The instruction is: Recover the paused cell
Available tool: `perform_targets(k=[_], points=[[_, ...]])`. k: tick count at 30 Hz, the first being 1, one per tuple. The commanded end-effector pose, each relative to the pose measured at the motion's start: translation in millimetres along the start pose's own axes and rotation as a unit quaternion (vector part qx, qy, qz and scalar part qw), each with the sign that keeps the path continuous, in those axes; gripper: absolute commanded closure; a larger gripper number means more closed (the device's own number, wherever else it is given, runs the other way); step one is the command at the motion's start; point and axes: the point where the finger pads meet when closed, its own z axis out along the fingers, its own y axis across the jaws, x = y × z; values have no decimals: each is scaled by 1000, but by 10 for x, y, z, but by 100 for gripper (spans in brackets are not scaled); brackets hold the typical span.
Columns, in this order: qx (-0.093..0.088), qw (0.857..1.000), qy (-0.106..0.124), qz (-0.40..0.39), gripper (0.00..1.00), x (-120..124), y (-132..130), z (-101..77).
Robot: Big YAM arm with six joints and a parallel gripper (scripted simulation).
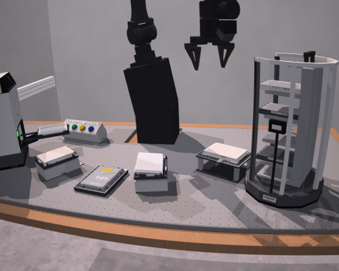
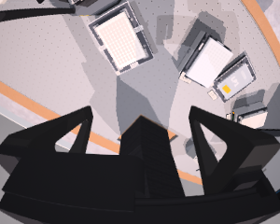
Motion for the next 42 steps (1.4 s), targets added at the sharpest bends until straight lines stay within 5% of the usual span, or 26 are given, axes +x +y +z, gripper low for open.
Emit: perform_targets(k=[1,16,17,21,42], points=[[-5,997,-36,74,0,-141,-96,-234],[-2,995,-26,96,0,22,-527,-183],[-7,994,-53,100,0,-206,-571,-364],[-2,995,-28,96,0,47,-692,-181],[0,995,-32,97,0,128,-1304,-213]])
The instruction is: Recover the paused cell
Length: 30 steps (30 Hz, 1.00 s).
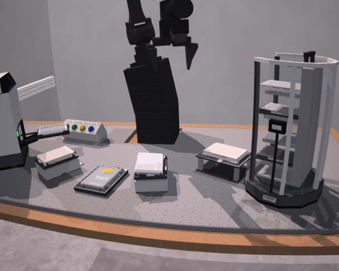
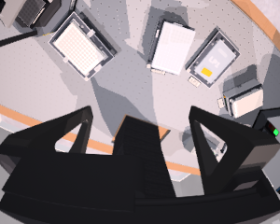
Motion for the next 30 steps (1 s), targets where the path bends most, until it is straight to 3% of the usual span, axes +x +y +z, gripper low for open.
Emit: perform_targets(k=[1,6,8,9,11,14,25,26,28,30], points=[[-3,999,-25,23,0,-48,-156,-155],[-4,994,-26,109,0,16,-313,-150],[-4,994,-26,109,0,16,-313,-150],[-7,991,-45,129,0,-156,-361,-294],[-5,987,-25,159,0,56,-405,-148],[-5,978,-21,207,0,119,-497,-144],[-5,980,-22,198,0,240,-768,-137],[-8,978,-43,202,0,60,-838,-282],[-4,980,-23,199,0,274,-860,-135],[-4,980,-20,198,0,316,-921,-133]])
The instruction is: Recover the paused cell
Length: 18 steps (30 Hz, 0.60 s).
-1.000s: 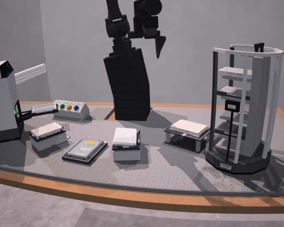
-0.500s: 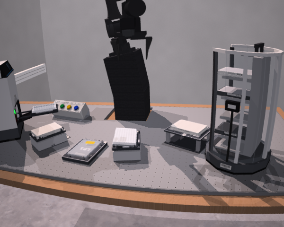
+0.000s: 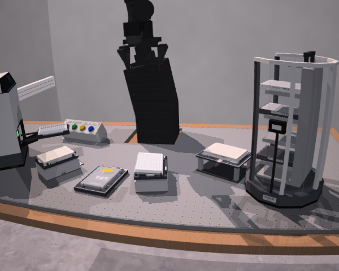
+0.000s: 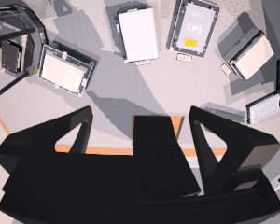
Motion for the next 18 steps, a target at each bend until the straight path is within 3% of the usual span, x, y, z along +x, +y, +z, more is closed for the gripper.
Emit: perform_targets(k=[1,18], points=[[-6,1000,-20,0,0,-69,-160,-134],[-6,1000,-28,2,0,-118,-660,-170]])
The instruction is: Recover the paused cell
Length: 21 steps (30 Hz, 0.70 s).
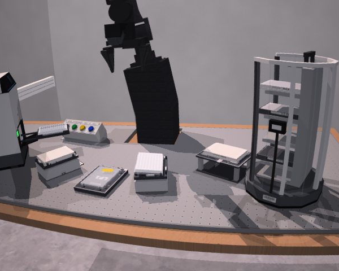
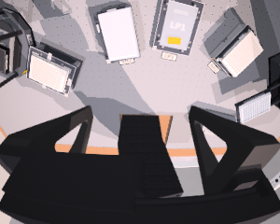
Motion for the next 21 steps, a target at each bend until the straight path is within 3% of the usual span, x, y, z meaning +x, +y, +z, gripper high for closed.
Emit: perform_targets(k=[1,4,7,14,21], points=[[-5,999,-31,0,0,-154,-168,-188],[-3,1000,-22,-1,0,-67,-270,-131],[-4,1000,-29,0,0,-134,-371,-180],[-5,995,-23,93,0,2,-520,-125],[-6,978,-23,208,0,101,-733,-119]])
